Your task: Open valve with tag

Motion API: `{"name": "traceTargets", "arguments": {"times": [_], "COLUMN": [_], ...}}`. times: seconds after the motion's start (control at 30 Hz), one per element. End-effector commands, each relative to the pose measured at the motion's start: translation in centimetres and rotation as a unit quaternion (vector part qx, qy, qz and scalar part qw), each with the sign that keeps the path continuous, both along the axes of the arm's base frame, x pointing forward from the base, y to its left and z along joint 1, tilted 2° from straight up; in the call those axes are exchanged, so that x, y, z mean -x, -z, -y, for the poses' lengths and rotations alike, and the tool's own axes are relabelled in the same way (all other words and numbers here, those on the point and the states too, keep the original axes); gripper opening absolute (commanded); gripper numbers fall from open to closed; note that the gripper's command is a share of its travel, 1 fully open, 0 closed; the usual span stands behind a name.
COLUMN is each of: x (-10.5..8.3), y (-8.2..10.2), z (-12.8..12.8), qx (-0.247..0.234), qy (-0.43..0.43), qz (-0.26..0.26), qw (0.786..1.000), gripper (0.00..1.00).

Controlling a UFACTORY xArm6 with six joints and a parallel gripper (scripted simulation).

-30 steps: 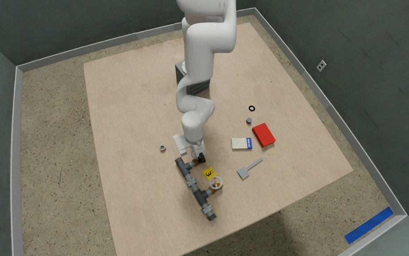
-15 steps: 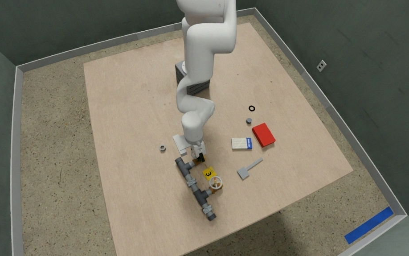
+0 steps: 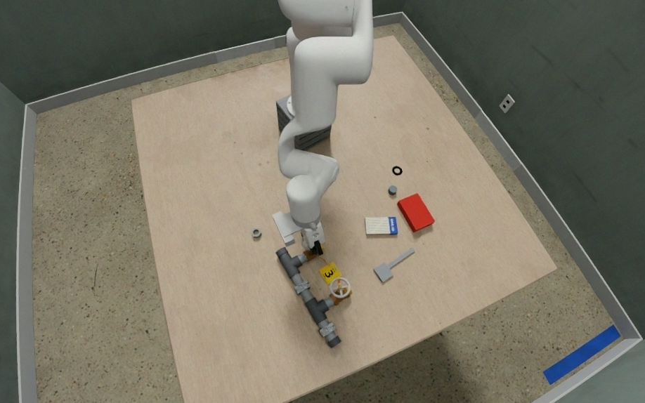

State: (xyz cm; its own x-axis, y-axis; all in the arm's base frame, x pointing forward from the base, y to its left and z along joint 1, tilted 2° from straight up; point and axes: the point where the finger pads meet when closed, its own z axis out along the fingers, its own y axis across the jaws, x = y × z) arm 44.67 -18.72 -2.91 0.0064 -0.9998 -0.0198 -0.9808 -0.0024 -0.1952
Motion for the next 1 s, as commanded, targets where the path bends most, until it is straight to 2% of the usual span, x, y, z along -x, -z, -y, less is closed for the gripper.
{"name": "traceTargets", "arguments": {"times": [0.0,0.27,0.53,0.67,0.73,0.97], "x": [-0.13,-0.13,-0.13,-0.13,-0.13,-0.13], "y": [-0.11,-0.11,-0.11,-0.11,-0.11,-0.11], "z": [0.06,0.06,0.06,0.06,0.06,0.06], "qx": [0.002,0.008,0.030,0.046,0.046,0.077], "qy": [-0.005,-0.037,-0.145,-0.228,-0.228,-0.372], "qz": [0.002,0.002,0.005,0.006,0.006,0.006], "qw": [1.000,0.999,0.989,0.973,0.973,0.925], "gripper": [0.00,0.00,0.00,0.00,0.00,0.00]}}
